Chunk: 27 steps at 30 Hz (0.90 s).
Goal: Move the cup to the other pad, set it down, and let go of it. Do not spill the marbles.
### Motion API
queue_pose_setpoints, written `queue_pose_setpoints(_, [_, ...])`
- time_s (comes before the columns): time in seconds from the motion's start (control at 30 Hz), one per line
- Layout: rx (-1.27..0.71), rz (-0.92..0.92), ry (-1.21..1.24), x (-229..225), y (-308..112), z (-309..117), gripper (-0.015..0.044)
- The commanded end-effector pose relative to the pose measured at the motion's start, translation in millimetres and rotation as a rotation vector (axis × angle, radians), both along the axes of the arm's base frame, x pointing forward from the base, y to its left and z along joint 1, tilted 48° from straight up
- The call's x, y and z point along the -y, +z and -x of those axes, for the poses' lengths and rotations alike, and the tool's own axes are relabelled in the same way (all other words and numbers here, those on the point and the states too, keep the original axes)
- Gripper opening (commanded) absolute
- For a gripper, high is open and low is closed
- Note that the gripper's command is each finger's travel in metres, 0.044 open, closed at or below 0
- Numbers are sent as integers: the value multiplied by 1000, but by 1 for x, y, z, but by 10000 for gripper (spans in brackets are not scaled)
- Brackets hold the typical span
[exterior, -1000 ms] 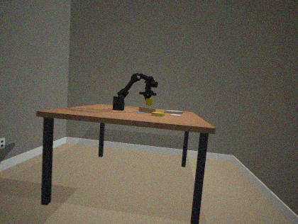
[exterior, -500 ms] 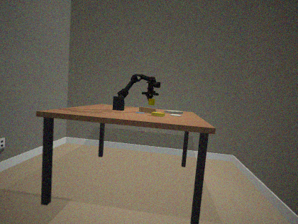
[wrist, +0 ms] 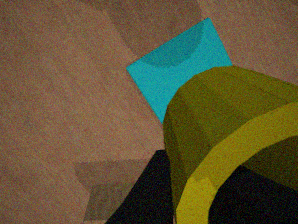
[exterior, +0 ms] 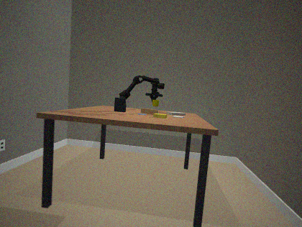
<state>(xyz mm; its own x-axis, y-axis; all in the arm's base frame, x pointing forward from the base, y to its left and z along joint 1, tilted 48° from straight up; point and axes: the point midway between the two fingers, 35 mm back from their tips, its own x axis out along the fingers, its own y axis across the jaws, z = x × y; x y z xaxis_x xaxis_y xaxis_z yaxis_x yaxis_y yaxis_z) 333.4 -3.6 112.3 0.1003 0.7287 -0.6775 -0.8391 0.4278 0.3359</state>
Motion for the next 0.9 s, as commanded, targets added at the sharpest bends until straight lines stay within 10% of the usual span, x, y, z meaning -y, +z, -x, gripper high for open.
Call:
queue_pose_setpoints(0.0, [1, -3, -2, -3, 4, -4, 0])
queue_pose_setpoints(0.87, [2, -3, -3, -28, -20, -9, 0])
